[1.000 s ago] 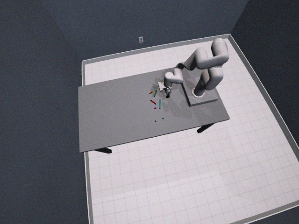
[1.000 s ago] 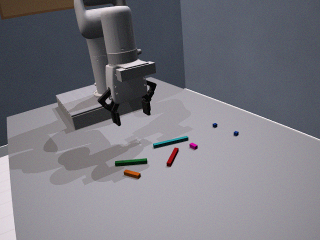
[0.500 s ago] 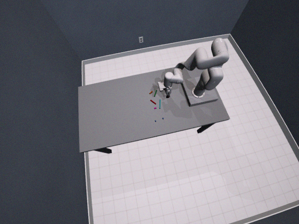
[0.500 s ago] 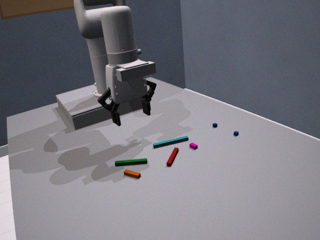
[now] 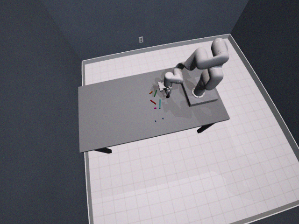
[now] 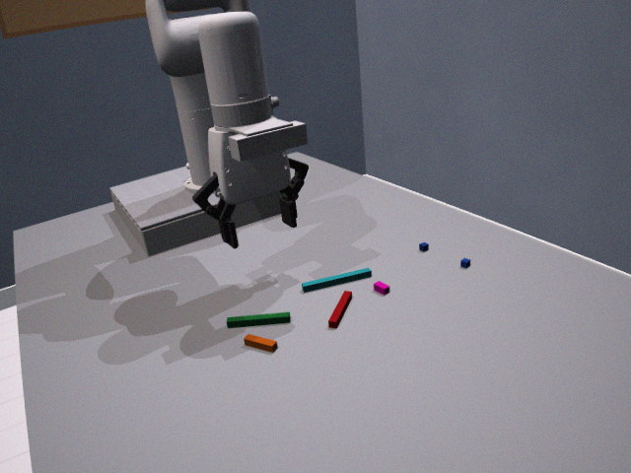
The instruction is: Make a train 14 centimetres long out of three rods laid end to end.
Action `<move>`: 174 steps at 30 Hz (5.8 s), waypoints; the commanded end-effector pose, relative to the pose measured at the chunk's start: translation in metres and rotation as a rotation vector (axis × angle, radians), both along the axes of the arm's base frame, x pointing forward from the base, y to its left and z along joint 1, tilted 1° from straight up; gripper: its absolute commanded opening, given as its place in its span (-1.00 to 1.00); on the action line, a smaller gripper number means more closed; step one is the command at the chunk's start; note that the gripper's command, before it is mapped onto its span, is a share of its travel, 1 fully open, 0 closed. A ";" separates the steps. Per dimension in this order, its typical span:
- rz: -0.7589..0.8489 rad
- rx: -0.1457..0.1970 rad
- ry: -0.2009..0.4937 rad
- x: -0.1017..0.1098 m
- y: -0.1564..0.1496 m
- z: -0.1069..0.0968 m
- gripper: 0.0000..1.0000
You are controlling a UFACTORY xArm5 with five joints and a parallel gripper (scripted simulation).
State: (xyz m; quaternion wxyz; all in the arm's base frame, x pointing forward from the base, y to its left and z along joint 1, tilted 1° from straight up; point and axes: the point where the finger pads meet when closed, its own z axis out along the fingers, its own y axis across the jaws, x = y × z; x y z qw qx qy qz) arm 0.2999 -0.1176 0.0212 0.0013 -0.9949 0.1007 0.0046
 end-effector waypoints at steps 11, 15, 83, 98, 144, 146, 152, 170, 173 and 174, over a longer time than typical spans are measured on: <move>-0.123 -0.002 -0.002 0.015 0.011 0.001 1.00; -0.269 -0.004 -0.001 0.031 0.026 0.002 1.00; -1.570 -0.022 0.003 0.127 0.218 -0.004 1.00; -1.570 -0.022 0.003 0.127 0.218 -0.004 1.00; -1.570 -0.022 0.003 0.127 0.218 -0.004 1.00; -1.570 -0.022 0.003 0.127 0.218 -0.004 1.00; -1.570 -0.021 0.004 0.127 0.191 -0.003 1.00; -1.571 -0.015 0.005 0.089 0.028 -0.001 1.00; -1.571 -0.015 0.005 0.087 0.023 -0.001 1.00; -1.571 -0.015 0.005 0.087 0.023 -0.001 1.00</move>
